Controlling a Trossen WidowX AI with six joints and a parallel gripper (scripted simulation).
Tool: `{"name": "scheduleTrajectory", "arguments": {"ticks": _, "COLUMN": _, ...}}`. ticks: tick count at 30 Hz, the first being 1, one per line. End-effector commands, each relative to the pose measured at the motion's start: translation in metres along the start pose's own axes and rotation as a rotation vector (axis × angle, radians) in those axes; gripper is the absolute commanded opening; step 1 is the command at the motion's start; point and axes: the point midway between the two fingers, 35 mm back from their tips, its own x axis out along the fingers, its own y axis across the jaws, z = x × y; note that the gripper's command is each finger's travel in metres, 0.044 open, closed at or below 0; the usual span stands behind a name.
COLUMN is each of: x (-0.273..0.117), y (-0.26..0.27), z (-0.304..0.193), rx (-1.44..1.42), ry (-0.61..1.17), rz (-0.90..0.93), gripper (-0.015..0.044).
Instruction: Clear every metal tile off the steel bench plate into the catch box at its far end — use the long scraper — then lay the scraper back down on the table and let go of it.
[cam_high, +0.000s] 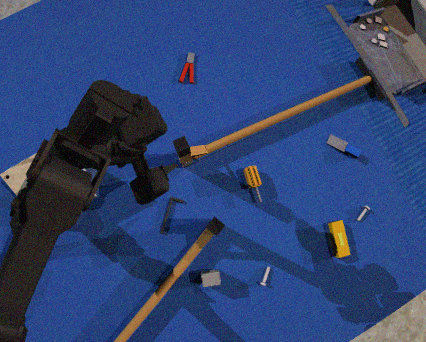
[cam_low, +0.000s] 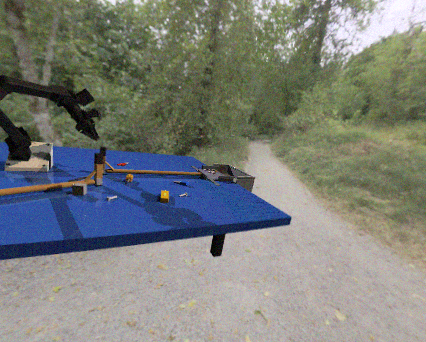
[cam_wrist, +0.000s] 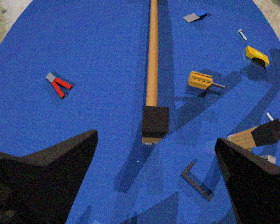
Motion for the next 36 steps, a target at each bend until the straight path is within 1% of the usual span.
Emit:
{"name": "scheduleTrajectory", "arguments": {"ticks": 1, "x": 0.008, "y": 0.0, "z": -0.008, "rx": -0.008, "ry": 0.006, "rz": 0.0, "gripper": 0.044}}
{"name": "scheduleTrajectory", "arguments": {"ticks": 9, "x": 0.024, "y": -0.001, "z": -0.022, "rx": -0.009, "ry": 0.004, "rz": -0.002, "gripper": 0.044}}
{"name": "scheduleTrajectory", "arguments": {"ticks": 15, "x": 0.028, "y": 0.0, "z": -0.022, "rx": -0.008, "ry": 0.005, "rz": -0.001, "gripper": 0.044}}
{"name": "scheduleTrajectory", "arguments": {"ticks": 36, "x": 0.063, "y": 0.002, "z": -0.019, "rx": -0.005, "ry": 0.008, "rz": 0.002, "gripper": 0.044}}
